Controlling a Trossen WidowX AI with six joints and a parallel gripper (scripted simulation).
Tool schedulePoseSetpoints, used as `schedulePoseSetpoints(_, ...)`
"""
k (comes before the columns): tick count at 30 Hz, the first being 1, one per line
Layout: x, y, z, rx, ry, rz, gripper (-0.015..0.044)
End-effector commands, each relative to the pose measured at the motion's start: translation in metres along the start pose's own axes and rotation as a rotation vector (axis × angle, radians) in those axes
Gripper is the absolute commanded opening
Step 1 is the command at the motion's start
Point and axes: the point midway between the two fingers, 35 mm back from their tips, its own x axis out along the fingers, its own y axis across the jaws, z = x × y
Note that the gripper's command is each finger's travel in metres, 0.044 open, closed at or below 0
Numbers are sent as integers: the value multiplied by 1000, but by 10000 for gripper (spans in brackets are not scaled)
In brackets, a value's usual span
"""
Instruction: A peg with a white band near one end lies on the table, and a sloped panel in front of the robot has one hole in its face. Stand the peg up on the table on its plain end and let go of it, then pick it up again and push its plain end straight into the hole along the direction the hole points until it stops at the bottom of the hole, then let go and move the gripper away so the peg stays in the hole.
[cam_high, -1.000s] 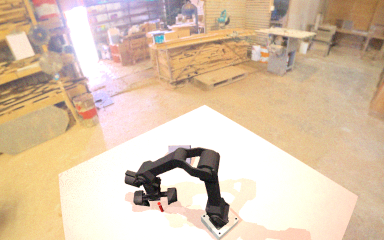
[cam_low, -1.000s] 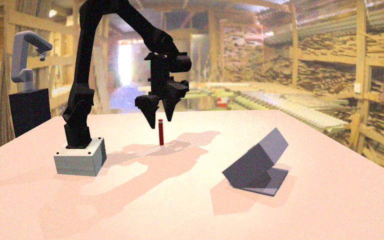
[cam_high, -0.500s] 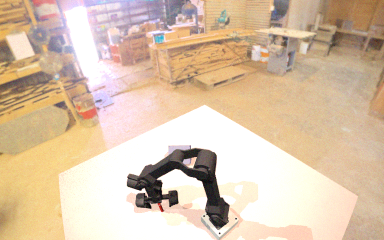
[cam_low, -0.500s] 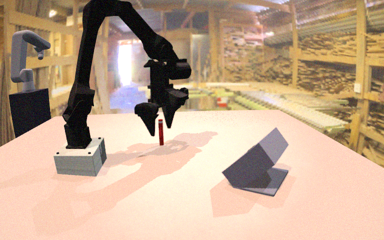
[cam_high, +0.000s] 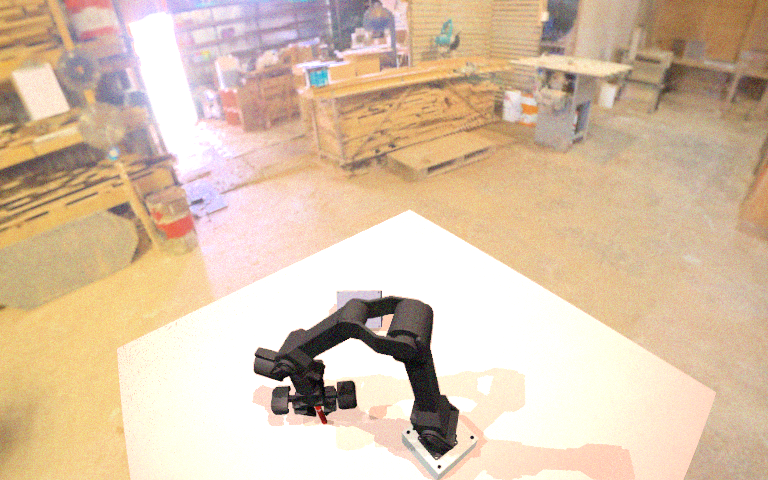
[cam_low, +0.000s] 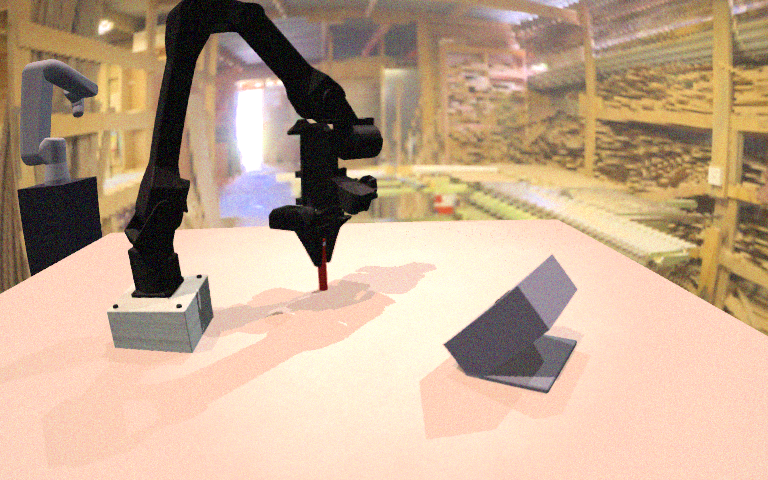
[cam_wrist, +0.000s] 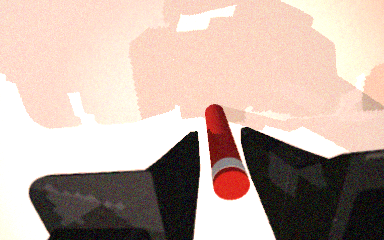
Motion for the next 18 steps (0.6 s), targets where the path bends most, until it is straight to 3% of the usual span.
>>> schedulePoseSetpoints(1,0,0,0,0,0,1,40)
schedulePoseSetpoints(7,0,0,0,0,0,1,0)
schedulePoseSetpoints(18,-37,3,1,0,2,0,0)
